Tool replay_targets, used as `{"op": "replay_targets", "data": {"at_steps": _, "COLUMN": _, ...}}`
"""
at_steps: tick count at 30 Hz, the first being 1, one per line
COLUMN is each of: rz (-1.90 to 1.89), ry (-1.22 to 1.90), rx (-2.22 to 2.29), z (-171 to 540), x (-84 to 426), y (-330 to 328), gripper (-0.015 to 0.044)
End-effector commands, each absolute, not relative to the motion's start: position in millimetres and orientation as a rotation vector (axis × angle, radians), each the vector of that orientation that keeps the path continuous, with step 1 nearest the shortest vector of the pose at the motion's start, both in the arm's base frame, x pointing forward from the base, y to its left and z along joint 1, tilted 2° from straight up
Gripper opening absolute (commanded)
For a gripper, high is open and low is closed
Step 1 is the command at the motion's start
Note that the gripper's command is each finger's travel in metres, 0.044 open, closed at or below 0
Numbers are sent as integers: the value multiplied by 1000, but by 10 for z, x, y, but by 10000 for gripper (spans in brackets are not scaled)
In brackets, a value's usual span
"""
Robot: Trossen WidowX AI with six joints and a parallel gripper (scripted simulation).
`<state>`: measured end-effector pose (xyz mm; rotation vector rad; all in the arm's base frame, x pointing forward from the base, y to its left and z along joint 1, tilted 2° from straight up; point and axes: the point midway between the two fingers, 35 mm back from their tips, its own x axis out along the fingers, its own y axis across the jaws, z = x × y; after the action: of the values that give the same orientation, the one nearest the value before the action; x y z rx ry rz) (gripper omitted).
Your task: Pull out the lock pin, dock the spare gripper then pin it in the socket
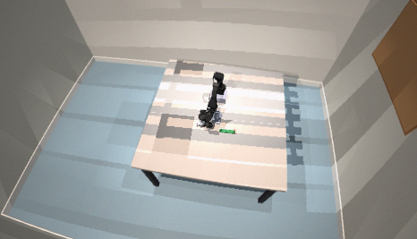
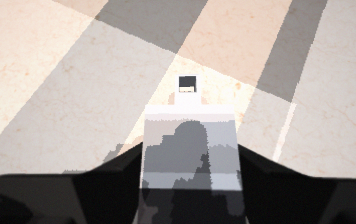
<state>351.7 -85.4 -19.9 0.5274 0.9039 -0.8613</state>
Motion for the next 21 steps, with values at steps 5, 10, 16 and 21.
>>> {"op": "replay_targets", "data": {"at_steps": 5, "rz": -864, "ry": 901, "rx": 529, "z": -193, "x": 3519, "y": -857, "gripper": 150}}
{"op": "replay_targets", "data": {"at_steps": 10, "rz": -864, "ry": 901, "rx": 529, "z": -41, "x": 3541, "y": -858, "gripper": 19}}
{"op": "replay_targets", "data": {"at_steps": 16, "rz": -864, "ry": 900, "rx": 529, "z": 258, "x": 3557, "y": -859, "gripper": 0}}
{"op": "replay_targets", "data": {"at_steps": 21, "rz": -864, "ry": 900, "rx": 529, "z": 515, "x": 3542, "y": -858, "gripper": 0}}
